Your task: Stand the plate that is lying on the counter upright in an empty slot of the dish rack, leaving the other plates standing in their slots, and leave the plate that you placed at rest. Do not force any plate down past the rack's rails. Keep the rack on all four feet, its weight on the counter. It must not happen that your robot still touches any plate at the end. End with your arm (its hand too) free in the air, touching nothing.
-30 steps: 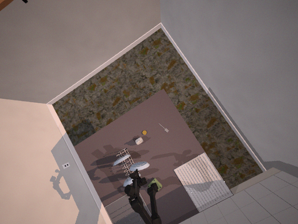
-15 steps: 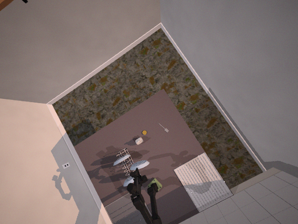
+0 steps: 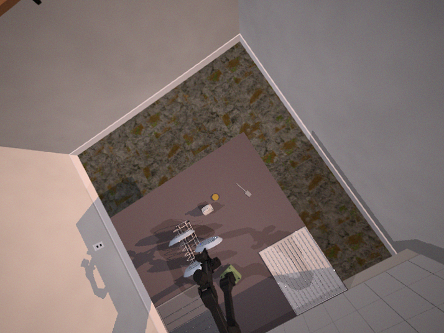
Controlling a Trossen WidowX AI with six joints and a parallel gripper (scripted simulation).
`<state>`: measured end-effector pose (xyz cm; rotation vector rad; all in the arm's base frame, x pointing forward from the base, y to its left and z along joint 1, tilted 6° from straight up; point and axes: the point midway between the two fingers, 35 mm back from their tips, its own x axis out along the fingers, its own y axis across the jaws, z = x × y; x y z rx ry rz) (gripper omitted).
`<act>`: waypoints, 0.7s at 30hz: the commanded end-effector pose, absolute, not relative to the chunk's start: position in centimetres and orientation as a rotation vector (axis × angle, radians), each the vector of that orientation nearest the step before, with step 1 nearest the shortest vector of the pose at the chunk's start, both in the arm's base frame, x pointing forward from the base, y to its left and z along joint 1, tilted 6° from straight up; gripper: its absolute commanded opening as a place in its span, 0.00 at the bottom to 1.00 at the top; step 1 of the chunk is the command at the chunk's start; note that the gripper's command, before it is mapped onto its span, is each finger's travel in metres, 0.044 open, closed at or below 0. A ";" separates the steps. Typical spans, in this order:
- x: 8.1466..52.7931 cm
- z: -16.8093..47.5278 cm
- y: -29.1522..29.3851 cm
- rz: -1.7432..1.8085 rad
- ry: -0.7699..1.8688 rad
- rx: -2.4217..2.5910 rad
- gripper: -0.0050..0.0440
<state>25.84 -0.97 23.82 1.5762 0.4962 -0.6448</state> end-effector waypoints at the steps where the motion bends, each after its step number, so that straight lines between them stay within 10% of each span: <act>1: 25.8 23.8 -1.0 -0.598 0.489 1.572 0.10; 21: 25.7 20.1 -0.9 -0.505 0.552 1.526 0.10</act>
